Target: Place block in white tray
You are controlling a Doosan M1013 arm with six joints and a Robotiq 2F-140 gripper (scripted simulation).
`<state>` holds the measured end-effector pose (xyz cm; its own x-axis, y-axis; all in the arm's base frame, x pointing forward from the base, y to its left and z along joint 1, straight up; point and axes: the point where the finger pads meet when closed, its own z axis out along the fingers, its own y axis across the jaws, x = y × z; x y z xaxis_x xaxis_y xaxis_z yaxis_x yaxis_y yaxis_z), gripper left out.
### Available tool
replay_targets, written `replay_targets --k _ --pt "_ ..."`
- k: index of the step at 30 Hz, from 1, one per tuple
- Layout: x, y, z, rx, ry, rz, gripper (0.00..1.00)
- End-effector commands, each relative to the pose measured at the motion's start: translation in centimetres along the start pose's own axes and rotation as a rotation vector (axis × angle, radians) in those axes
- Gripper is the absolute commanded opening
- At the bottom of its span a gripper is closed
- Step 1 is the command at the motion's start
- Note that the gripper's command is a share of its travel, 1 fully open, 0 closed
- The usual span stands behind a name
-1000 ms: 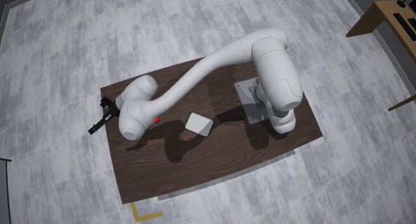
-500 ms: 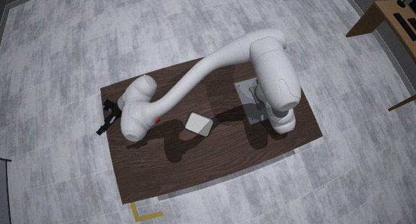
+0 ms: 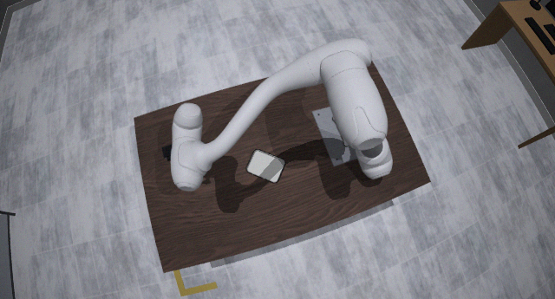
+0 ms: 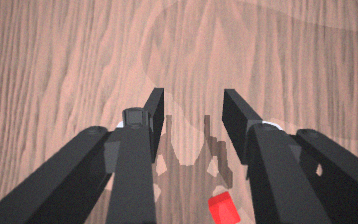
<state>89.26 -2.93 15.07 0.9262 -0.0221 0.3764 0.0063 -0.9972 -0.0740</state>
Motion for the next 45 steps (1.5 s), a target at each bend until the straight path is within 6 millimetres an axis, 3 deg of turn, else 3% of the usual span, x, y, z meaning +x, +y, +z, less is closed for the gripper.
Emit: replay_targets --k 1,5,7,45 --pt "-6.5 1.8 1.3 0.001 -0.183 -0.209 0.39" --pt "-12.3 3.7 1.6 0.013 -0.344 -0.381 0.39" --pt "-13.9 4.3 1.6 0.021 -0.403 -0.442 0.39" --pt "-14.0 4.3 1.7 0.021 -0.405 -0.444 0.39"
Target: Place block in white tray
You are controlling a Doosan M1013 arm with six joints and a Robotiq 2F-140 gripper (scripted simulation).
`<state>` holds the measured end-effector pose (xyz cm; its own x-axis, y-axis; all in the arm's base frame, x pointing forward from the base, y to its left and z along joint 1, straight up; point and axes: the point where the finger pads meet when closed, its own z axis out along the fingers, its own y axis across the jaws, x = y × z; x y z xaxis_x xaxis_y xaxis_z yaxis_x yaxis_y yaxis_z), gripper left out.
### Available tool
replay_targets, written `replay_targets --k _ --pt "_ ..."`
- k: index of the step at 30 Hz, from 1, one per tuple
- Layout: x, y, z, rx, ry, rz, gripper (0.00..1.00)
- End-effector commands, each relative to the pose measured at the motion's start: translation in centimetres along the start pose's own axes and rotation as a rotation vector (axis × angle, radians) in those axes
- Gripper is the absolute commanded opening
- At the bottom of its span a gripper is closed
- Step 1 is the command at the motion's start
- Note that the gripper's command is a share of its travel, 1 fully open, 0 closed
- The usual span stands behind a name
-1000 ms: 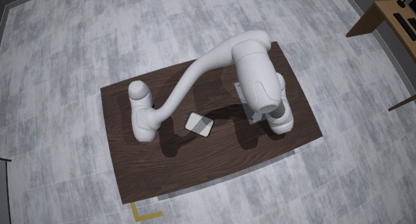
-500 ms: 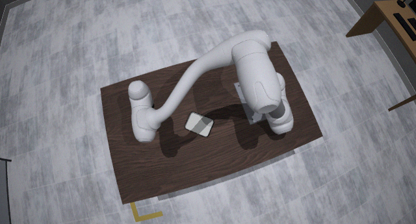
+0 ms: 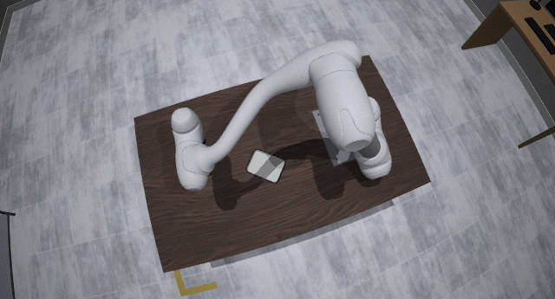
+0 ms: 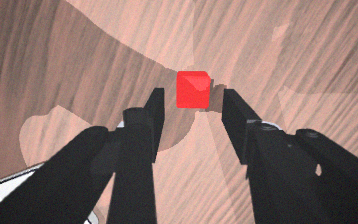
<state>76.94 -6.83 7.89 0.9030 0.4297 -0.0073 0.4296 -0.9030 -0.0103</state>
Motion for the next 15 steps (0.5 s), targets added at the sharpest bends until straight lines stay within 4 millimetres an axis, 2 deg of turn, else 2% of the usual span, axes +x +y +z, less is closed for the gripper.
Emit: replay_targets --k 1,15 --pt "0.0 0.0 -0.1 -0.001 0.002 0.001 0.39" --pt "0.1 0.0 1.6 -0.004 0.003 0.001 0.39"
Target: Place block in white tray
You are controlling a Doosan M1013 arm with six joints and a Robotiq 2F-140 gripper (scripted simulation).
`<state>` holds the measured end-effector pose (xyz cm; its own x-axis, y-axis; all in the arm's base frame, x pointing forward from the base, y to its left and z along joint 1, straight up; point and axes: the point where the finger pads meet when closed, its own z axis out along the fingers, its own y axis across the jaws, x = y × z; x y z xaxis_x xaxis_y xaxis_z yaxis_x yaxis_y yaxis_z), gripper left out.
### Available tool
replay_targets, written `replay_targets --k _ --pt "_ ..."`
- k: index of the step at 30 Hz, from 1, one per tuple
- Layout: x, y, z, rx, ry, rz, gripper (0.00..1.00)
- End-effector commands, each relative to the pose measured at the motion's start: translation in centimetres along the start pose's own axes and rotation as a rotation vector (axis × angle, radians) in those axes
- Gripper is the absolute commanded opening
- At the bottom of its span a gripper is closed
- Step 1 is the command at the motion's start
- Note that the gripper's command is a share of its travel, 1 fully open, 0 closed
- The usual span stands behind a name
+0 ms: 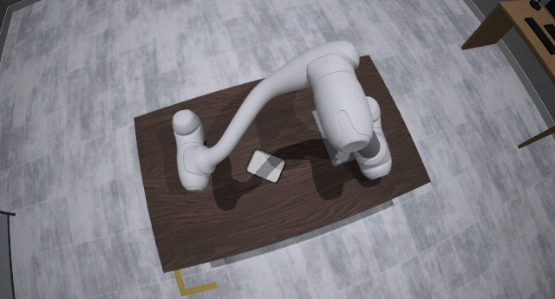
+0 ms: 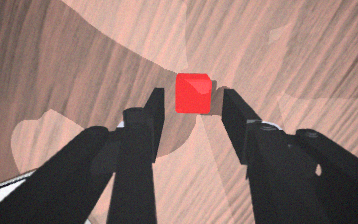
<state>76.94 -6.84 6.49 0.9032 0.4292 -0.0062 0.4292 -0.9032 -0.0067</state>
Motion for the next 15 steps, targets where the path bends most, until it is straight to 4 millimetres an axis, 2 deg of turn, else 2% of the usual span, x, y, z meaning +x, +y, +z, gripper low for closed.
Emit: replay_targets --k 1,15 --pt "0.06 0.03 0.33 -0.001 0.002 0.000 0.39" --pt "0.08 0.05 1.06 -0.001 0.002 0.000 0.39"
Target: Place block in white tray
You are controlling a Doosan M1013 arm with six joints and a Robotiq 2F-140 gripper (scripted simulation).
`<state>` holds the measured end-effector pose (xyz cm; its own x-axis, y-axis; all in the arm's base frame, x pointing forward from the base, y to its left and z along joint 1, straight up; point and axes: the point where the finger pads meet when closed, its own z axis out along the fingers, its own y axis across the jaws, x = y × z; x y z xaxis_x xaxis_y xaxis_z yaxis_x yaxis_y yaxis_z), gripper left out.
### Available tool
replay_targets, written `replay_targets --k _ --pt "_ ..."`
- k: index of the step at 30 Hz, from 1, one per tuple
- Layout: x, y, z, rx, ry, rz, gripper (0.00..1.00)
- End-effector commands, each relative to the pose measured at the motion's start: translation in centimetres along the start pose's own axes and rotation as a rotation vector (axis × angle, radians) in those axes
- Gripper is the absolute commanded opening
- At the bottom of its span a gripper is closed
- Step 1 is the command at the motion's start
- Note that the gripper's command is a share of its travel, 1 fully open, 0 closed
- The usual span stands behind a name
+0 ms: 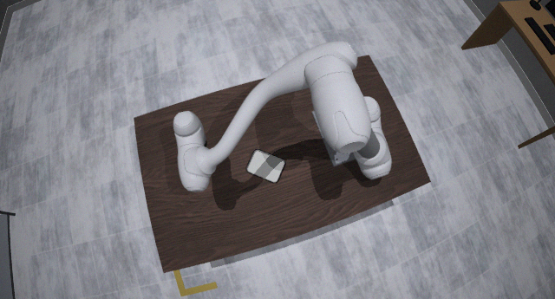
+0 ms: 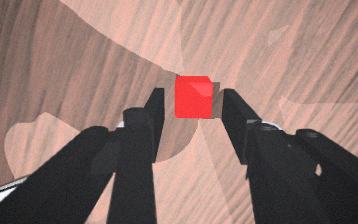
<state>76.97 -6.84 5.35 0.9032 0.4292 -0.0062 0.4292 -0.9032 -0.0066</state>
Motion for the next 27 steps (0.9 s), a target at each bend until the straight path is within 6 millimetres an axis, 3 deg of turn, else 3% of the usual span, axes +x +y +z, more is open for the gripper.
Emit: replay_targets --k 1,22,27 --pt "0.1 0.0 -0.1 -0.001 0.002 0.000 0.39" --pt "0.1 0.0 0.1 -0.001 0.002 0.000 0.39" --pt "0.1 0.0 1.0 -0.001 0.002 0.000 0.39"
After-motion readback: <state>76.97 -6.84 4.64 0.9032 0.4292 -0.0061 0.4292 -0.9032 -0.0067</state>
